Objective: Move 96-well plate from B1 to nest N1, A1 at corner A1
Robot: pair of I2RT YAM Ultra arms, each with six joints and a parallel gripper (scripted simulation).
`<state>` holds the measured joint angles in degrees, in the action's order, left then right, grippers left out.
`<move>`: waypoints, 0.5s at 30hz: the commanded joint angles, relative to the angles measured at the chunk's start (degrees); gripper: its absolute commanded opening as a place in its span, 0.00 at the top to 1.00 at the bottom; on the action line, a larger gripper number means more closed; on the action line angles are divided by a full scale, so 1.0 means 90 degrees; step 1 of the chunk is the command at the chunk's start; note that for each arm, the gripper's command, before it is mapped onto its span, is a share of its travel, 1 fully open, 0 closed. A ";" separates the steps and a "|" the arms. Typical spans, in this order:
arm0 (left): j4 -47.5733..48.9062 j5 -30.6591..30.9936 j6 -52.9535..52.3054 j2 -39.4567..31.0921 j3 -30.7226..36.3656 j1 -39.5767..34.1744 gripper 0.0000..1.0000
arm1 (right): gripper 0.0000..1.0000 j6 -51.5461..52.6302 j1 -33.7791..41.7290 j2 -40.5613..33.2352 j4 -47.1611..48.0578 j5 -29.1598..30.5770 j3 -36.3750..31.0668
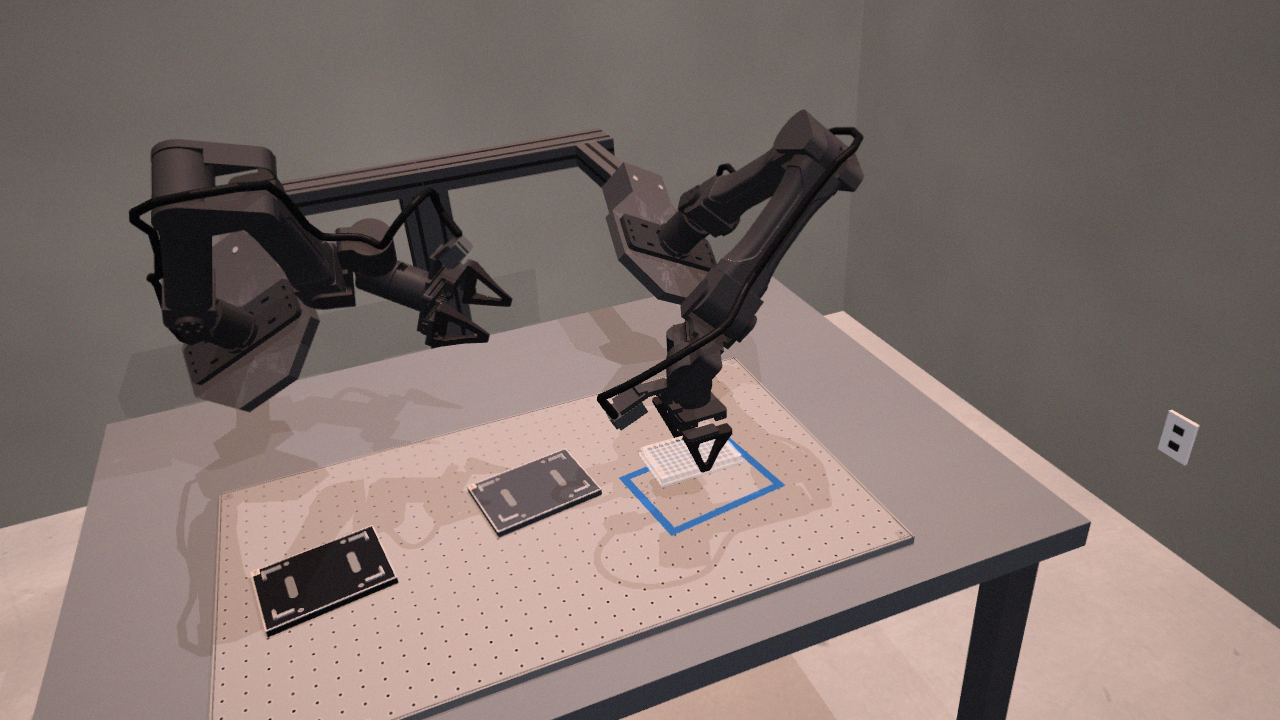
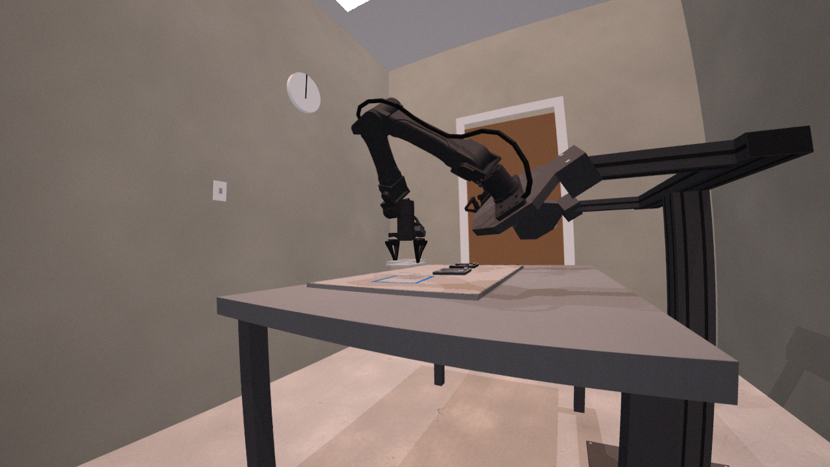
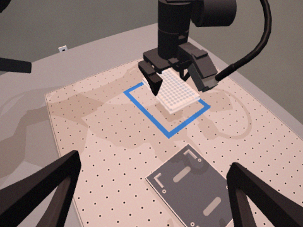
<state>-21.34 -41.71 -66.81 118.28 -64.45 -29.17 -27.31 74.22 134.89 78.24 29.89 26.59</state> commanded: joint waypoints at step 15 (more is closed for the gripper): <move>-0.0304 -0.0037 0.0128 -0.0158 -0.0119 -0.0153 0.21 | 0.00 0.3213 0.1729 -0.1821 -0.3859 0.1626 -0.0398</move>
<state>-23.24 -41.76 -65.98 118.28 -64.45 -29.17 -6.63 86.76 122.98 52.97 40.53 23.94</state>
